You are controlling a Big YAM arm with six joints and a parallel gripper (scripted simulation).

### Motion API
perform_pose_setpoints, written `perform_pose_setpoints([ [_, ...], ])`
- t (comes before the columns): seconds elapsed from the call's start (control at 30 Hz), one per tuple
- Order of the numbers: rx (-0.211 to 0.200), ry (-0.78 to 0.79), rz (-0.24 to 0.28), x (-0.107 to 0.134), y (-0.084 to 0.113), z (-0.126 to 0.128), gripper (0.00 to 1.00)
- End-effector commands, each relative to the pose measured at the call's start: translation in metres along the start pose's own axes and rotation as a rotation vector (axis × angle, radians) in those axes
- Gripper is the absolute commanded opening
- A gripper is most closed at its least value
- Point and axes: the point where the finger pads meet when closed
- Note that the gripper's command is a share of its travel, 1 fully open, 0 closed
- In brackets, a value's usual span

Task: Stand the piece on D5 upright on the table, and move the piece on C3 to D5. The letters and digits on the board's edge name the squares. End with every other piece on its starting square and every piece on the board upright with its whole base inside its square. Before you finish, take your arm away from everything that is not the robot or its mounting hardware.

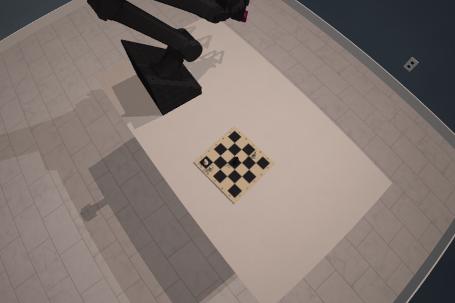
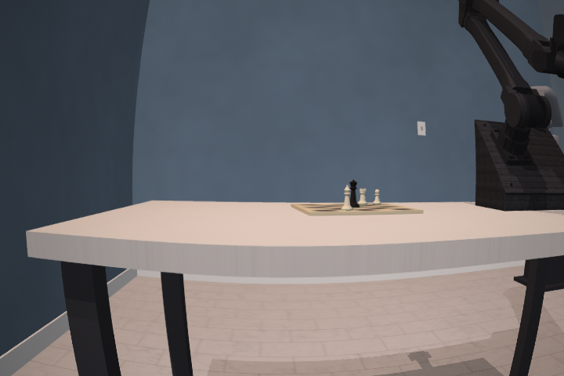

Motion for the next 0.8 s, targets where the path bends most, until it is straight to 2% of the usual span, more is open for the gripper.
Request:
perform_pose_setpoints([
  [0.0, 0.007, 0.002, 0.001, 0.001, -0.001, -0.004, 1.0],
  [0.53, 0.007, 0.002, 0.001, 0.001, -0.001, -0.004, 1.0],
  [0.57, 0.043, 0.006, 0.003, 0.003, -0.003, -0.023, 1.0],
  [0.7, 0.028, -0.012, 0.016, 0.011, -0.009, -0.029, 1.0],
  [0.77, 0.005, -0.031, 0.025, 0.016, -0.011, -0.025, 1.0],
])
Point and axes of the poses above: the point where the finger pads meet when closed, its own y axis back along the fingers, its own z axis across the jaws, x = y × z, and after that the axes turned 7 degrees about -y, right-handed
